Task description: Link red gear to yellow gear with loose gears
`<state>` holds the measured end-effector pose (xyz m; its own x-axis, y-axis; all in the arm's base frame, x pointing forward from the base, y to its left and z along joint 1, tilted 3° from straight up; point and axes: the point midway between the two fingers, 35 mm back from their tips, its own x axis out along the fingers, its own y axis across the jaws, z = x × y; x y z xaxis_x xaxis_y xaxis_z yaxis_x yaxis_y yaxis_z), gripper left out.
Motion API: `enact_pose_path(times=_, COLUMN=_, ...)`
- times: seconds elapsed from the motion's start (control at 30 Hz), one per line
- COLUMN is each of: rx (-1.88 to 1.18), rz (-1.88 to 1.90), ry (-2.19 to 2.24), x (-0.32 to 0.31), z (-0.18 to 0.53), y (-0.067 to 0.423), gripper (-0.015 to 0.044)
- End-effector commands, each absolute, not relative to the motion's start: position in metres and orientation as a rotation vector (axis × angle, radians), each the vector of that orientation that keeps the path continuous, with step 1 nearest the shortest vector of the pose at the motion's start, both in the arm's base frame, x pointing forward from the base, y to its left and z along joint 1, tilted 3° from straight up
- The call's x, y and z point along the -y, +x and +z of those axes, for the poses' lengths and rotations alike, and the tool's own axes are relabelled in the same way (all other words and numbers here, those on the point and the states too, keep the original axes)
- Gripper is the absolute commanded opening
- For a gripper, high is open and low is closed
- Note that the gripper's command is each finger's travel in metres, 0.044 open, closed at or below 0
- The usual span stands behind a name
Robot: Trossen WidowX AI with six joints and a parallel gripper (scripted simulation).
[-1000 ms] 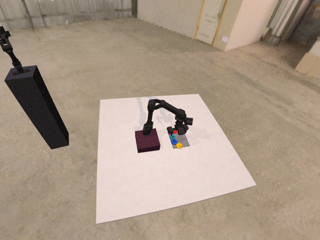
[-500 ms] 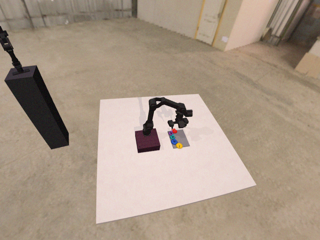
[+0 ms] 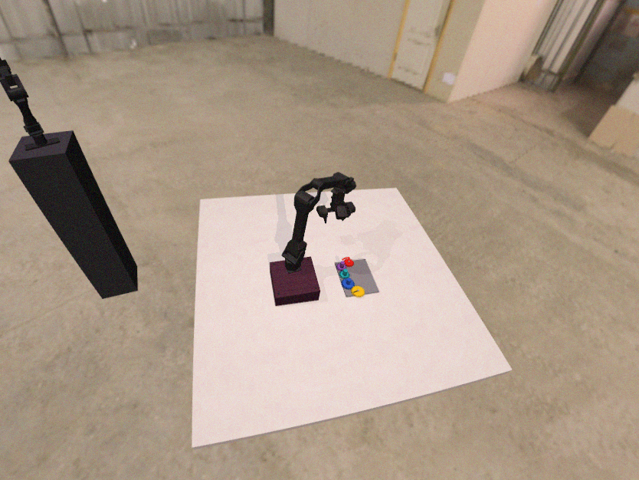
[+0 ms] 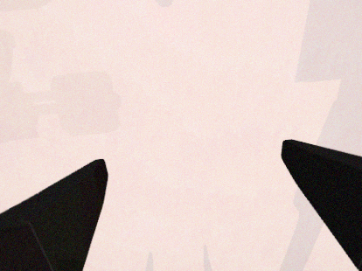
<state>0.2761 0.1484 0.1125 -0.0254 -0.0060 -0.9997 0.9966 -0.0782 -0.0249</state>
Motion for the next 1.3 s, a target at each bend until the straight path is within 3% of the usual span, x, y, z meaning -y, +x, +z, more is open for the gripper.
enact_pose_path(times=0.0, rx=-1.194, rz=-1.292, ry=1.25, x=-0.1979, z=0.1188, y=0.2507, gripper=0.044)
enact_pose_path(times=1.27, rx=-1.195, rz=-1.293, ry=1.249, x=-0.2067, z=0.1197, y=0.2449, gripper=0.044)
